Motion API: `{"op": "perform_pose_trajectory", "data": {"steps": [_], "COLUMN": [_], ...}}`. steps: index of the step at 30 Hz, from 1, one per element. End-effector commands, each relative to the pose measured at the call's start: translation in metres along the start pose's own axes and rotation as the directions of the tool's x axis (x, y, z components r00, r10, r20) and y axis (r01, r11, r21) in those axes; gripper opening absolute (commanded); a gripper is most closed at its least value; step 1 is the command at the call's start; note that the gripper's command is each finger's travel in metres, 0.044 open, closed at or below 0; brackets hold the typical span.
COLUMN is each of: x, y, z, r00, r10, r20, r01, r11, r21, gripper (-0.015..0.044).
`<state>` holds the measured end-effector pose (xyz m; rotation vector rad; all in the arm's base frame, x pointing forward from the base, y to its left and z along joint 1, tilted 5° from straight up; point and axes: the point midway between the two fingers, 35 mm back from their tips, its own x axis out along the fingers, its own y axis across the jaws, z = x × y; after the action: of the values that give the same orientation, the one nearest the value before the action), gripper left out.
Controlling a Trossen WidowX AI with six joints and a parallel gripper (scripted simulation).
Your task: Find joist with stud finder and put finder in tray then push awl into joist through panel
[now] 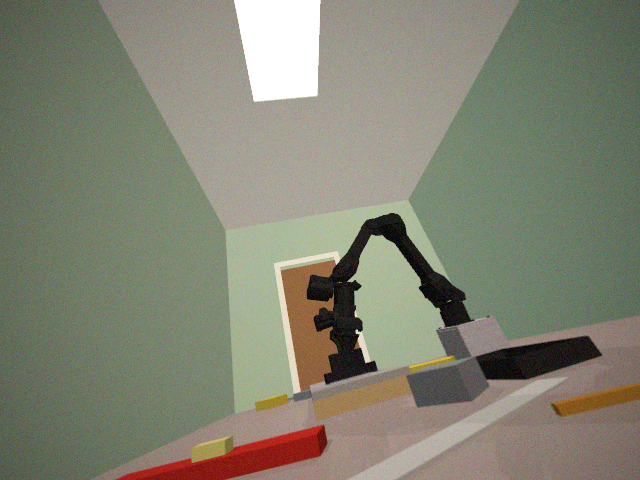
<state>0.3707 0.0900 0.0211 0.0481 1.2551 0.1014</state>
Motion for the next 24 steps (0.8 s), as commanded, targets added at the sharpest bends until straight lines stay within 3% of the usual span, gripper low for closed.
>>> {"op": "perform_pose_trajectory", "data": {"steps": [1, 24], "x": [0.001, 0.001], "y": [-0.007, -0.04], "z": [-0.001, -0.001], "r00": [1.0, 1.0], "r10": [-0.001, -0.004], "r20": [-0.001, -0.002], "r01": [0.001, 0.004], "r11": [1.0, 1.0], "r21": [-0.001, -0.002], "gripper": [0.0, 0.0]}}
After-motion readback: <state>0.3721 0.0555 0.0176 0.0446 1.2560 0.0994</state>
